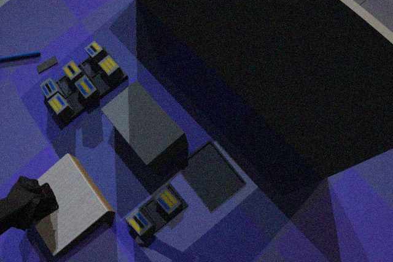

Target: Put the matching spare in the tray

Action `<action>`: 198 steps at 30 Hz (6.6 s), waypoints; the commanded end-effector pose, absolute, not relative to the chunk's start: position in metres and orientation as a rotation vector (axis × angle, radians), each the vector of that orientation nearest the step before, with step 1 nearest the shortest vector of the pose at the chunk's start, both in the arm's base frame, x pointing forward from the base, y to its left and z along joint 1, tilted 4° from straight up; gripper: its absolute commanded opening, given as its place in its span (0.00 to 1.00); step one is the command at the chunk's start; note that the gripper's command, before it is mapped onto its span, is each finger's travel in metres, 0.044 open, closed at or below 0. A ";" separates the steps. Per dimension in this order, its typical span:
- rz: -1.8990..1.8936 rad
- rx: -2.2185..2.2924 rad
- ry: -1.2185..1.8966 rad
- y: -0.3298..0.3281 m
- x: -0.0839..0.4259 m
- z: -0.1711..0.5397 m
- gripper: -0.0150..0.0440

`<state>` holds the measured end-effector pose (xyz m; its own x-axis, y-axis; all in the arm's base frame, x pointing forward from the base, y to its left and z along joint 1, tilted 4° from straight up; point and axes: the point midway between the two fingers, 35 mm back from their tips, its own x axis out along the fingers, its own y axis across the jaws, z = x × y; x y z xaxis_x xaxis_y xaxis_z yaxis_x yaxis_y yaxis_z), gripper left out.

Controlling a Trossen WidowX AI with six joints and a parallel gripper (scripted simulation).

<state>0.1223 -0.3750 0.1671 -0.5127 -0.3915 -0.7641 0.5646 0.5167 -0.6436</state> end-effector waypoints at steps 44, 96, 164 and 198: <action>0.127 -0.136 1.595 0.037 0.382 0.172 1.00; 1.382 -1.313 1.136 0.272 0.278 0.059 0.76; 1.384 -1.321 1.133 0.271 0.276 -0.004 0.25; 1.380 -1.314 1.134 0.267 0.290 0.129 0.25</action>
<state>0.2883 0.2682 0.1158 -0.0378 0.0097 -0.9992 -0.9834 -0.1781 0.0354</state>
